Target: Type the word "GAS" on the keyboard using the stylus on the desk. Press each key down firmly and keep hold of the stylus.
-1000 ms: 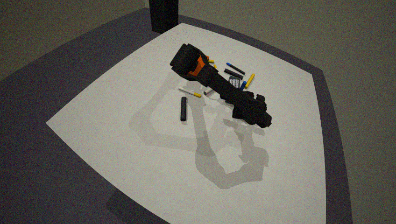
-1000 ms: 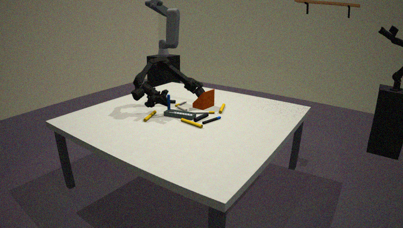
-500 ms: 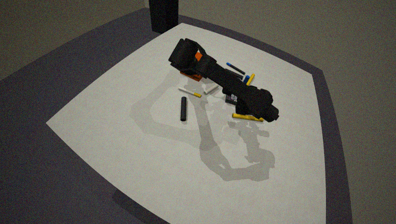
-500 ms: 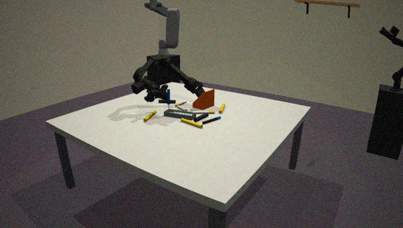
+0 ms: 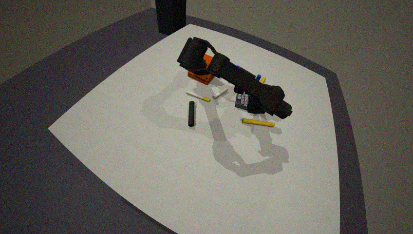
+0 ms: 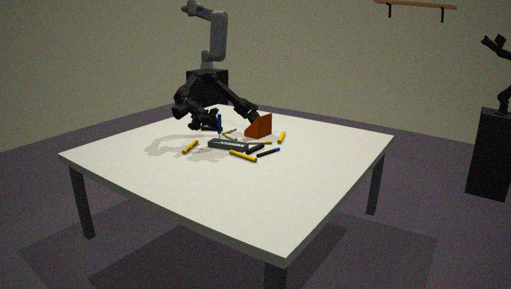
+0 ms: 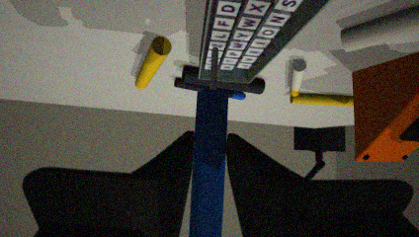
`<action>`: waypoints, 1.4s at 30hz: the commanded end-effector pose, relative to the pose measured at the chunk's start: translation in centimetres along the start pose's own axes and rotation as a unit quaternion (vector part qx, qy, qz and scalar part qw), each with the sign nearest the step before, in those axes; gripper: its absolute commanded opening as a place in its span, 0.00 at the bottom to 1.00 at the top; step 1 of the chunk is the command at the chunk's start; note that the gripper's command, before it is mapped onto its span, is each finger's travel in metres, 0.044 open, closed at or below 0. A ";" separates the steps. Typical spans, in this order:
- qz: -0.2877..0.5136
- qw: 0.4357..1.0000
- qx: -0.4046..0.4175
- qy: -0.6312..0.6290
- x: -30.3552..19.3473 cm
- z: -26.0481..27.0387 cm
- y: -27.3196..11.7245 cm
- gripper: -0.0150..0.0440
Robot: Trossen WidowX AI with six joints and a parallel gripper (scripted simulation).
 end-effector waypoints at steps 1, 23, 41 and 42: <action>0.004 1.000 0.002 0.001 -1.2 0.4 1.7 0.25; 0.007 1.000 0.002 0.003 -2.6 0.1 7.2 0.25; 0.007 1.000 0.002 0.003 -2.5 0.0 7.3 0.39; 0.007 1.000 0.002 0.003 -2.5 0.0 7.3 0.39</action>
Point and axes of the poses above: the point midway between the two fingers, 35 mm back from their tips, its own y axis out along the fingers, its own z axis across the jaws, x = y × z, the point moved 6 cm from there along -y, back along the fingers, and after that the axes turned 13 degrees about -y, right-handed, at the moved point
